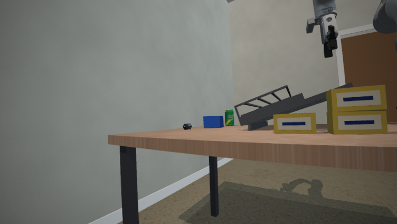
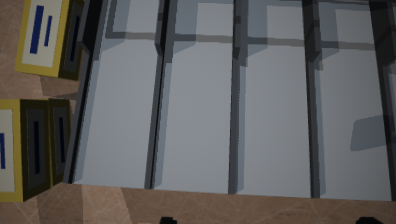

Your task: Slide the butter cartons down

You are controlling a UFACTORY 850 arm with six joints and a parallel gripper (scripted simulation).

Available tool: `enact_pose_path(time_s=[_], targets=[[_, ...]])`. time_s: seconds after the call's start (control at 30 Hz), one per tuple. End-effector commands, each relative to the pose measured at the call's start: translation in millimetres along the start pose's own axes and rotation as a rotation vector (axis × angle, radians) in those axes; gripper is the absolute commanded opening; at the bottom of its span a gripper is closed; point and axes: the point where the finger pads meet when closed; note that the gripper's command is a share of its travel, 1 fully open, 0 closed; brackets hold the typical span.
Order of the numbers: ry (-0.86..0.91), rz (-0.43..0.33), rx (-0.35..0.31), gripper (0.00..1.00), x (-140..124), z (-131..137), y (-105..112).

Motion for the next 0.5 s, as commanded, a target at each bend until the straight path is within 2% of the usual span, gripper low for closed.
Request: enact_pose_path(time_s=[0.0, 0.2, 0.23, 0.47], targets=[[-0.033, -0.006, -0.037, 1.0, 0.7, -0.1, 0.5], [-0.033, -0.006, -0.037, 1.0, 0.7, -0.1, 0.5], [-0.028, -0.003, -0.029, 0.9, 0.8, 0.0, 0.6], [-0.028, -0.003, -0.029, 0.9, 0.8, 0.0, 0.6]])
Point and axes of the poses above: the point where the finger pads meet when closed, its own y axis back along the fingers, its own z axis across the jaws, x = y × z, and after that the axes turned 14 degrees about y, right-handed
